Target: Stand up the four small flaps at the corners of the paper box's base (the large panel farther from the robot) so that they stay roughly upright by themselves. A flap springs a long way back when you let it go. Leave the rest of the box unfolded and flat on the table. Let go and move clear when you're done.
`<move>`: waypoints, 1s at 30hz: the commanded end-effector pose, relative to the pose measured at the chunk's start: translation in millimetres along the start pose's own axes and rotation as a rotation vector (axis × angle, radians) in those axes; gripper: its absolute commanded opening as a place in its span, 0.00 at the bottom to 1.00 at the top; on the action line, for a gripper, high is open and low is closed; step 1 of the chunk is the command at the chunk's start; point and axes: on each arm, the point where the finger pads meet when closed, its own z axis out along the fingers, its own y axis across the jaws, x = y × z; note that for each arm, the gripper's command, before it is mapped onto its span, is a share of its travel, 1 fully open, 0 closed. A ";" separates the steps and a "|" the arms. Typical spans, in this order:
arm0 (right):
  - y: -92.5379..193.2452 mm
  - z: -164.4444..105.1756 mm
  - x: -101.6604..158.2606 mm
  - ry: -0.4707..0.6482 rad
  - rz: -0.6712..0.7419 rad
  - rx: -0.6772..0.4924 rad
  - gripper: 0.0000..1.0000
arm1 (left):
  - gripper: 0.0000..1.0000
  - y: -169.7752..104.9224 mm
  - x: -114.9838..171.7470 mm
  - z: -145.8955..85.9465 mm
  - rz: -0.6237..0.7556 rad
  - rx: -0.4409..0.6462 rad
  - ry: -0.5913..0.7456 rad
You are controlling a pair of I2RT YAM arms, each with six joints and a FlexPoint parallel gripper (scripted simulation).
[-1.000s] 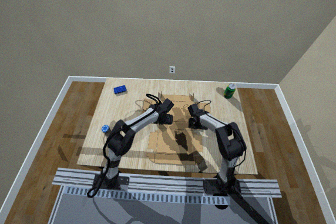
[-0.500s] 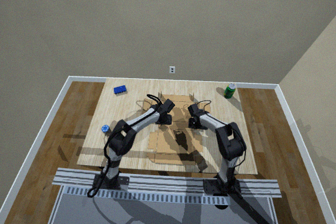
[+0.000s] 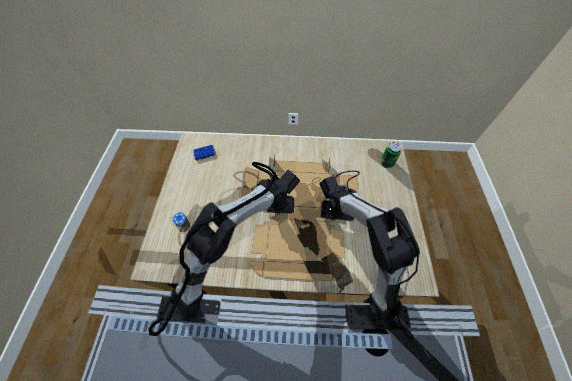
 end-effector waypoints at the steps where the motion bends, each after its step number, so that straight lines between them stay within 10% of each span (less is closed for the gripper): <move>1: 3.3 10.3 15.7 0.067 -0.017 -0.001 0.77 | 0.50 1.7 8.7 22.4 -0.006 -0.023 0.015; 30: 3.3 10.3 15.7 0.067 -0.017 -0.001 0.77 | 0.50 -8.3 -15.2 -20.6 -0.010 0.025 -0.043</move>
